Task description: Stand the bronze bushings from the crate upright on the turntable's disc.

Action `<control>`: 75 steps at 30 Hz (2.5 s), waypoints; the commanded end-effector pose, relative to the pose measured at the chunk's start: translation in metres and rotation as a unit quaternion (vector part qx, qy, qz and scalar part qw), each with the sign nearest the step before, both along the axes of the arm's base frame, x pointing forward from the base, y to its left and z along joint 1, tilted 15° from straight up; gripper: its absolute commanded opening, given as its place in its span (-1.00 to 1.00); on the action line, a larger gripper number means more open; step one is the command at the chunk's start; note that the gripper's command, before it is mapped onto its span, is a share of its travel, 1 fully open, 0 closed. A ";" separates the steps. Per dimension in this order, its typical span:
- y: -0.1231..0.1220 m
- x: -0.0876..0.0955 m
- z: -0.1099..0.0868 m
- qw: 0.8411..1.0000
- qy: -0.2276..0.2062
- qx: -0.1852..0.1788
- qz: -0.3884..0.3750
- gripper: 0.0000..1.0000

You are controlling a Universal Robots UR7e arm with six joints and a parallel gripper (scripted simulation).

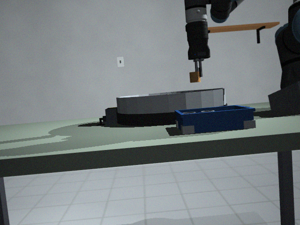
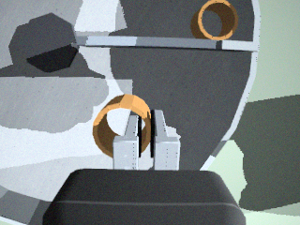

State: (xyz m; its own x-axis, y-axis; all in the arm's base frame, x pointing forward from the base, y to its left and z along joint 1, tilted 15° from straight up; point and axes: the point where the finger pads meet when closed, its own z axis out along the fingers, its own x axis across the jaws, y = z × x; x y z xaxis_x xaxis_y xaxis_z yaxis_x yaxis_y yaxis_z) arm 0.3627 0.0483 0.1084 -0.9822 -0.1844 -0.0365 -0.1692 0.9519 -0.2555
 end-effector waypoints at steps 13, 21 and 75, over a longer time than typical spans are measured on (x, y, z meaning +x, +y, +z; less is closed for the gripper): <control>0.000 0.000 0.000 1.000 -0.001 0.000 0.000 -1.00; 0.000 0.001 -0.002 1.000 -0.001 0.000 0.000 -1.00; -0.008 0.003 -0.029 1.000 -0.001 0.000 0.000 -1.00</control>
State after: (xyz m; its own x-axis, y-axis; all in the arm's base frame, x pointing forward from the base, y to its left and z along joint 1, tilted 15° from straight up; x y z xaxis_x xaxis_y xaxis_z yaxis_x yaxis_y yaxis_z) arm 0.3651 0.0411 0.0808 -0.9822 -0.1844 -0.0365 -0.1692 0.9519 -0.2554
